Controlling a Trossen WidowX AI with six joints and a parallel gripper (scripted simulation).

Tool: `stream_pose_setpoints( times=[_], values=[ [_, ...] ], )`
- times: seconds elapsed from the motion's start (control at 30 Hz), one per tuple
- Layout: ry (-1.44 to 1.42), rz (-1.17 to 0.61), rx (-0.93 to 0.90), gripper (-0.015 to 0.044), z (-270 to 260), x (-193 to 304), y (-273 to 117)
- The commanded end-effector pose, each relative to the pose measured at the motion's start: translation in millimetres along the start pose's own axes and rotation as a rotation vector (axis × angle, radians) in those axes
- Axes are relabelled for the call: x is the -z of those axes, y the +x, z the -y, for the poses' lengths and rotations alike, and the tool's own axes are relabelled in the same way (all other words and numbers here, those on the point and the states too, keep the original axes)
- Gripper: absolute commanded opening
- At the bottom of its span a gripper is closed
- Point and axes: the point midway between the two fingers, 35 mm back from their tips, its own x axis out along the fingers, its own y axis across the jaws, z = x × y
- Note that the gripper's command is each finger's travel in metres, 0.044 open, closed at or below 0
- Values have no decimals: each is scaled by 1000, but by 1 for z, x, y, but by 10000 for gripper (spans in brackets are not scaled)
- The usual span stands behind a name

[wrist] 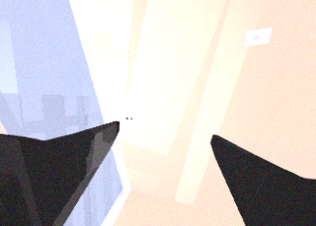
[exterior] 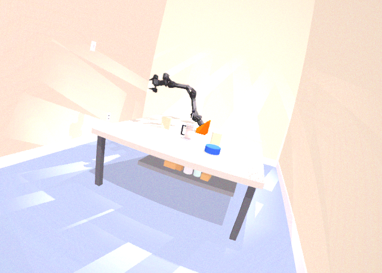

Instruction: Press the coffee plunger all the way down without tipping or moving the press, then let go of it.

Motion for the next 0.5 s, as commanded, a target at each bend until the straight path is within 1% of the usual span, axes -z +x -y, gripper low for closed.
stream_pose_setpoints(
  times=[0.0, 0.1, 0.2, 0.37, 0.47],
  values=[
    [95, 78, -118, 440, -43, -37, -3],
    [204, 149, -225, 440, -74, -71, -17],
    [289, 213, -346, 440, -107, -107, -39],
    [393, 305, -530, 440, -150, -159, -90],
    [438, 366, -641, 440, -171, -188, -131]
  ],
)
